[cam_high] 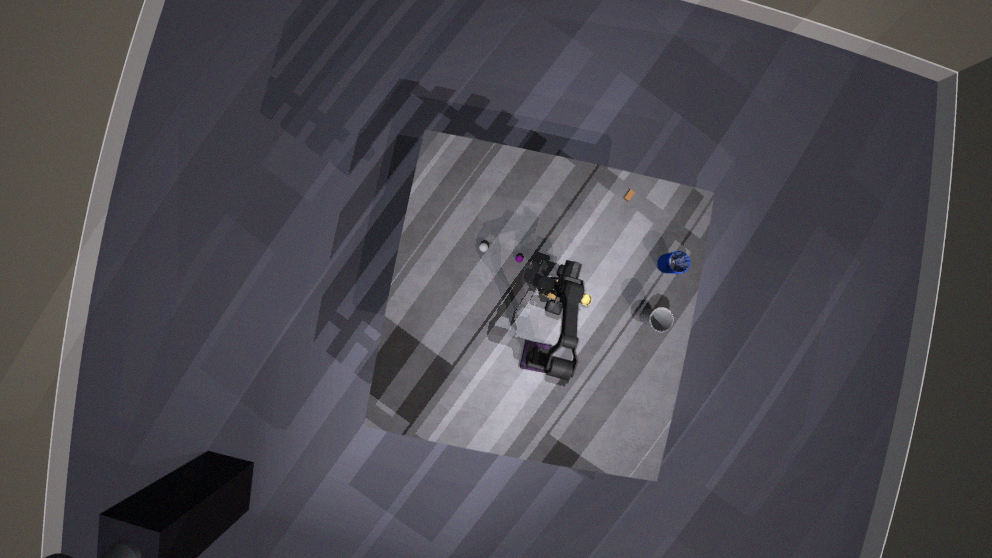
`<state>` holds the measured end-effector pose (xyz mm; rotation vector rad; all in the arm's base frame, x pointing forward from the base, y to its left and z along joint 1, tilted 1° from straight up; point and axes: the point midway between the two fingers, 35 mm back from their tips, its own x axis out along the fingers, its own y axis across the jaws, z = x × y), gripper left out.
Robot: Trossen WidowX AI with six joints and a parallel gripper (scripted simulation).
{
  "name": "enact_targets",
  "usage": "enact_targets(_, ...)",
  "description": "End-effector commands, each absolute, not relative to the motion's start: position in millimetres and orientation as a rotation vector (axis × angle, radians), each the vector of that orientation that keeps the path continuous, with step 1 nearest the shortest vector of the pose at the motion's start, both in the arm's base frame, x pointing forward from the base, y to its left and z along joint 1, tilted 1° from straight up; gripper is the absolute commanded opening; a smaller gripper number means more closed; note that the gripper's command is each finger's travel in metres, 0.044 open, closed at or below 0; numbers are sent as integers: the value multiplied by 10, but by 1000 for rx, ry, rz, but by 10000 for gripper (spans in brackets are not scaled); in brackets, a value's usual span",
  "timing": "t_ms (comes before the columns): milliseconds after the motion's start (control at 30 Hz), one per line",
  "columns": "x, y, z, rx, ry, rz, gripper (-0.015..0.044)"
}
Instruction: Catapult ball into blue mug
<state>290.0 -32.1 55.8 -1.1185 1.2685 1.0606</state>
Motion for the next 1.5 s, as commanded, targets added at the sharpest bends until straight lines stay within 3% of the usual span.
enact_targets(0,2901,-321,564,-1119,1268,1060,387)
enact_targets(333,2901,-321,564,-1119,1268,1060,125)
enact_targets(500,2901,-321,564,-1119,1268,1060,92)
enact_targets(633,2900,-313,948,-1119,1268,1059,0)
enact_targets(867,2898,-365,1062,-1102,1277,1042,0)
enact_targets(1467,2790,-2020,1101,-653,1466,579,0)
